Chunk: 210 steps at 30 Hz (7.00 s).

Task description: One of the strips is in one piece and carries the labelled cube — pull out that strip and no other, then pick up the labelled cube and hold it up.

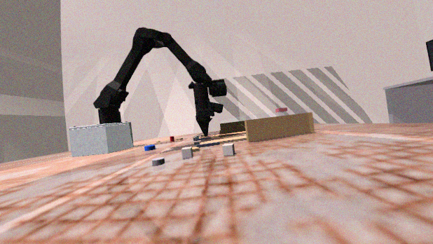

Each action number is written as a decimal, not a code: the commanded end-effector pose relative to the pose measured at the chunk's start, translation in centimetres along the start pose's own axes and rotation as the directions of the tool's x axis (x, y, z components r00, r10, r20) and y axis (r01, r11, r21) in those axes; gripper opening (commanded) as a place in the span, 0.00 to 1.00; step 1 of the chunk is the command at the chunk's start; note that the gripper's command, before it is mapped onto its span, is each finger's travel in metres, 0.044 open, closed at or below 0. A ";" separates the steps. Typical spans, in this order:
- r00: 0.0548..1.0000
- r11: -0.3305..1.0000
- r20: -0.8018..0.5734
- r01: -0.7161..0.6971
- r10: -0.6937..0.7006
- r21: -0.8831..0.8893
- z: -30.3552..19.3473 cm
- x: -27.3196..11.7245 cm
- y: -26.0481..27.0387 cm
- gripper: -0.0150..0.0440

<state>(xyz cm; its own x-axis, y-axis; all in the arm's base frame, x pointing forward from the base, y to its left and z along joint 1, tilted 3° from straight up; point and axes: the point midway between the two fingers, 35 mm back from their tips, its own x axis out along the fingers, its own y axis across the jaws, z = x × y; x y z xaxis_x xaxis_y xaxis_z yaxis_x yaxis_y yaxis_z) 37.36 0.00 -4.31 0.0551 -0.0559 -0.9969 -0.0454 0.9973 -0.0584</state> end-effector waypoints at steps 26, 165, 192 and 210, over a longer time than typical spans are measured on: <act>1.000 1.000 -0.004 -0.005 0.005 -0.004 -0.2 0.3 0.1 0.25; 1.000 1.000 -0.020 -0.005 0.005 -0.005 -16.3 0.9 -0.4 0.25; 1.000 1.000 -0.022 -0.005 0.004 -0.005 -18.8 0.9 -0.4 0.25; 1.000 1.000 -0.022 -0.005 0.004 -0.005 -18.8 0.9 -0.4 0.25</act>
<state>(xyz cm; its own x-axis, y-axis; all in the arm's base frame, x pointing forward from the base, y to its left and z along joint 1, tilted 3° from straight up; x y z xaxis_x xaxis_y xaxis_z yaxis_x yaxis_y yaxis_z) 19.83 -1.43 -5.76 0.0658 -0.0549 -0.9963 -0.0455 0.9973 -0.0579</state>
